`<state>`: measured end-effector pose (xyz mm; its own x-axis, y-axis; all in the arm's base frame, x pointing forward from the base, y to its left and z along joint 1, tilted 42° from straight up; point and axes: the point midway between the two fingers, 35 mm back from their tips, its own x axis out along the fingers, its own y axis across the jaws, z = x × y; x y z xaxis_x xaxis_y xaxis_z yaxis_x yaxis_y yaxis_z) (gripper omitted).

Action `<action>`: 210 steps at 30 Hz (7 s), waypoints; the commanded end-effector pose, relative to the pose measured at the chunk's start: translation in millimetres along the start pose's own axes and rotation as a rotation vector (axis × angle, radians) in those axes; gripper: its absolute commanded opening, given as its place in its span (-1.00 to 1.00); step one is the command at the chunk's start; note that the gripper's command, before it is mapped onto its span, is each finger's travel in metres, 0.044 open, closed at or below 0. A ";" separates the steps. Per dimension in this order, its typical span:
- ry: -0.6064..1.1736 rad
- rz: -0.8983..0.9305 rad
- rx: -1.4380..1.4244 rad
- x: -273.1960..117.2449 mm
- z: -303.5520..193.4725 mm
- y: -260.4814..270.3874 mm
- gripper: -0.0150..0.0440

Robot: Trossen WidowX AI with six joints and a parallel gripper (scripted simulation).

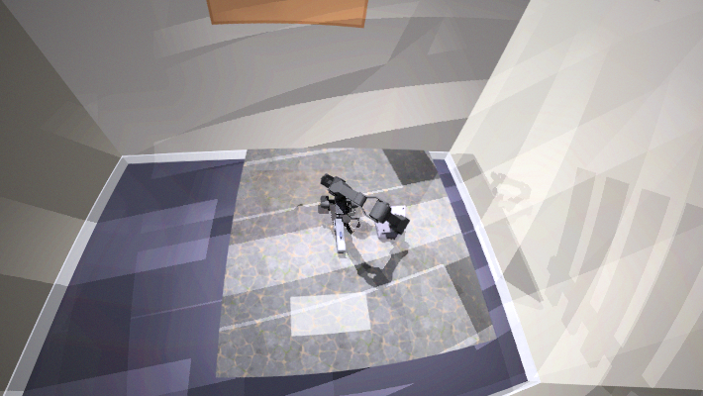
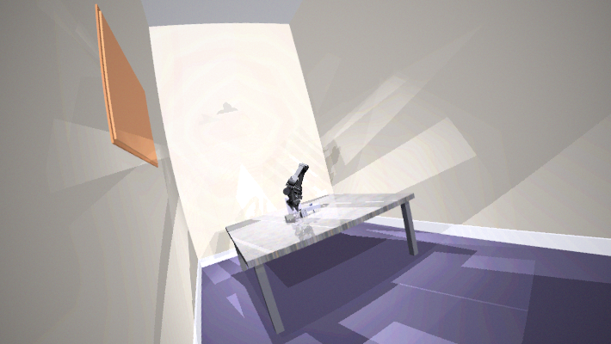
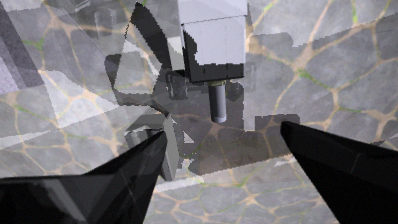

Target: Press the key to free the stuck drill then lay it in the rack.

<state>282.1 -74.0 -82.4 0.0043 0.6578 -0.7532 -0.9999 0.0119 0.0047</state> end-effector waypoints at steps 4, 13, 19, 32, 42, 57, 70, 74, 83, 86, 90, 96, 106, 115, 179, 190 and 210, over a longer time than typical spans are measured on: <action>-0.002 0.004 0.002 12.2 3.3 0.0 1.00; -0.002 0.004 0.002 26.4 7.4 -0.2 1.00; -0.003 0.004 0.002 35.7 10.3 0.1 1.00; -0.001 0.004 -0.002 45.0 13.4 0.3 0.82; -0.001 0.004 -0.002 45.0 13.4 0.3 -0.07; -0.005 0.004 0.001 45.4 8.8 0.8 -0.49; -0.004 0.004 0.001 44.8 -3.4 0.9 -0.49; -0.004 0.004 0.001 44.5 -9.5 1.0 -0.49; -0.003 0.004 0.001 43.8 -21.4 1.0 -0.49; -0.002 0.004 0.001 43.6 -25.3 0.9 -0.49; -0.002 0.003 0.001 43.3 -31.4 1.0 -0.49; -0.003 0.005 -0.003 44.3 -27.2 0.4 -0.14; -0.003 0.004 -0.001 45.2 -25.7 0.9 0.75; -0.003 0.004 0.001 48.2 -21.7 2.0 1.00; 0.000 0.003 0.000 50.0 -13.1 0.5 -0.49; -0.004 0.004 0.001 48.1 -12.6 1.2 -0.49; -0.003 0.004 0.001 47.6 -12.6 1.4 -0.49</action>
<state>280.7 -50.7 -127.8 -0.0025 0.6603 -0.7510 -0.9999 0.0089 0.0113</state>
